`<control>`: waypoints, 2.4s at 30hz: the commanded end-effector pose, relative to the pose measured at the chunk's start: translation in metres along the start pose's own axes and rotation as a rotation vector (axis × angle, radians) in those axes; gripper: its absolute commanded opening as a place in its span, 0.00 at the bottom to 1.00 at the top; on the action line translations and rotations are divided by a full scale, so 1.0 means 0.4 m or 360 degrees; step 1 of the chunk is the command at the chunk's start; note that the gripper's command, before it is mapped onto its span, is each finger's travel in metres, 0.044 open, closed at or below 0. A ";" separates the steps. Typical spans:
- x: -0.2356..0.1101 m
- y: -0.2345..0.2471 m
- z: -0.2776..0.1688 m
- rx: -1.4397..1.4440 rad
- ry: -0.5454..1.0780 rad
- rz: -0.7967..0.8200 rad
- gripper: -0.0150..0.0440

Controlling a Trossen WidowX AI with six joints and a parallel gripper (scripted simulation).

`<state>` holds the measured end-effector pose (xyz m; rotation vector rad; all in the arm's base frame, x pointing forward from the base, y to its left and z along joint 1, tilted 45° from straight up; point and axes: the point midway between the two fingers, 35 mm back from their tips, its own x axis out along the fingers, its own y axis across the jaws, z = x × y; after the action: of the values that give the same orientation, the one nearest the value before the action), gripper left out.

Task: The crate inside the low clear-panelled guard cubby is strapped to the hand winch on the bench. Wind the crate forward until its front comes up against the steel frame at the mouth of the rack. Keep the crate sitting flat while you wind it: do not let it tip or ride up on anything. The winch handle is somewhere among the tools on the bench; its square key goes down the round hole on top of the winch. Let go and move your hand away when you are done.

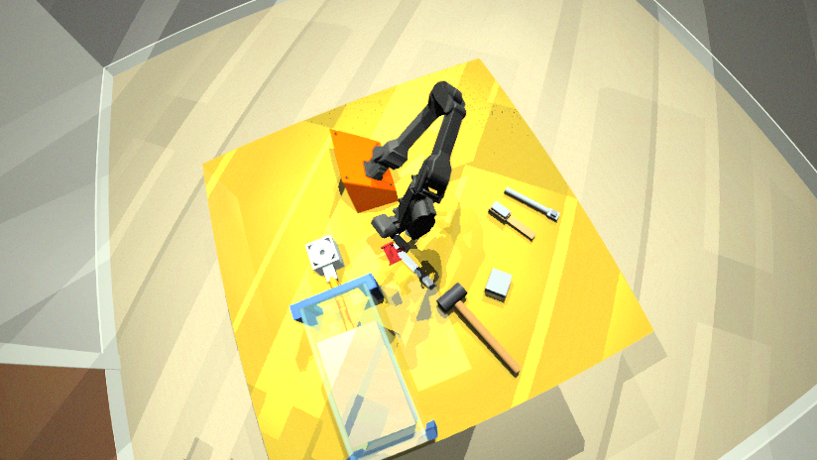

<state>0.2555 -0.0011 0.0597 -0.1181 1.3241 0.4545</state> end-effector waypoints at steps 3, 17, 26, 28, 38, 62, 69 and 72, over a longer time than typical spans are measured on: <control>-0.008 -0.003 0.001 0.0003 -0.0022 -0.0156 0.25; -0.008 -0.002 0.001 0.0005 -0.0033 -0.0524 0.25; -0.008 -0.001 0.001 0.0006 -0.0042 -0.0789 0.25; -0.008 -0.001 0.001 0.0006 -0.0045 -0.0827 0.25; -0.008 -0.001 0.001 0.0007 -0.0051 -0.1087 0.25; -0.007 0.000 0.000 0.0007 -0.0064 -0.1564 0.25; 0.012 -0.008 0.003 0.0010 -0.0062 -0.1530 0.25; 0.045 -0.035 0.005 0.0020 -0.0051 -0.1515 0.25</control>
<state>0.2631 0.0000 0.0556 -0.6825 1.0647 -0.3554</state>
